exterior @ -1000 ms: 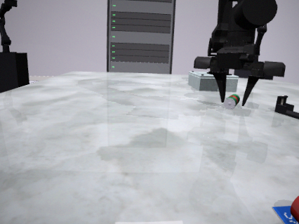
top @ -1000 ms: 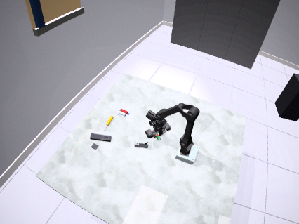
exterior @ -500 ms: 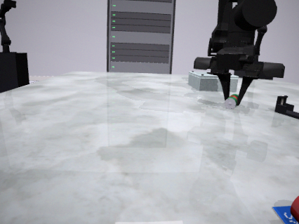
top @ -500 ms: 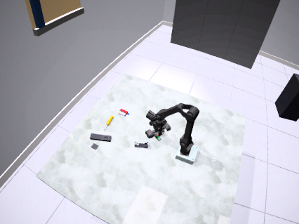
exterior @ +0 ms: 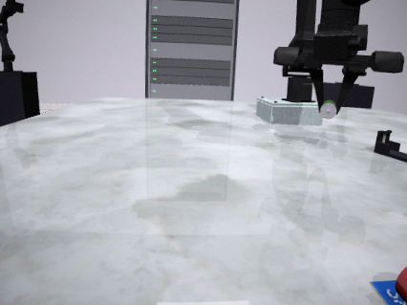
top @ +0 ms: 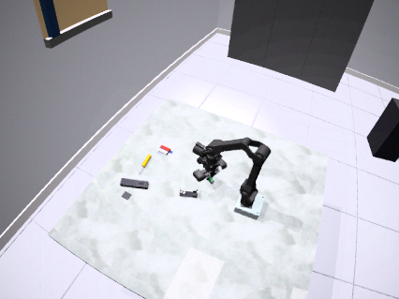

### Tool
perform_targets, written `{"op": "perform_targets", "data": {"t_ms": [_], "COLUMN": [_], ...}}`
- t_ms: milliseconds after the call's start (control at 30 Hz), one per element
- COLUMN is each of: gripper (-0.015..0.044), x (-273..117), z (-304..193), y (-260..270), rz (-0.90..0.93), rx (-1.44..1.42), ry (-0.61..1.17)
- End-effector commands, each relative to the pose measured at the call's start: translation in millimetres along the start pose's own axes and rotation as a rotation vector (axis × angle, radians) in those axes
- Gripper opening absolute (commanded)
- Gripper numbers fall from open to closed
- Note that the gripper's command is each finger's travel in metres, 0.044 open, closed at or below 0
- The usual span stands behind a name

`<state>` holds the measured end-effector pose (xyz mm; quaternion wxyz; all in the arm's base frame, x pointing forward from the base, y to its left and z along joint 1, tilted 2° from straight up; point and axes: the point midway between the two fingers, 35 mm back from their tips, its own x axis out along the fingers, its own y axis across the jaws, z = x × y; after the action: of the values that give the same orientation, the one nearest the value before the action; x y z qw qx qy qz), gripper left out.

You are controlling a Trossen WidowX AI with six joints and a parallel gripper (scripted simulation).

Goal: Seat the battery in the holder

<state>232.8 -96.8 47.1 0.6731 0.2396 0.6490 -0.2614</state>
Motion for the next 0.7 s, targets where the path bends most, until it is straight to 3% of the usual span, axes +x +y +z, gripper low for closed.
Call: {"op": "perform_targets", "data": {"t_ms": [0, 433, 667], "gripper": [0.0085, 0.0085, 0.0085], "x": [-6, -27, -27], "z": [7, 1, -1], "y": [22, 127, 131], "rz": [0.003, 0.019, 0.016], "rx": [-0.158, -0.882, -0.913], "ry": [-0.006, -0.015, -0.013]}}
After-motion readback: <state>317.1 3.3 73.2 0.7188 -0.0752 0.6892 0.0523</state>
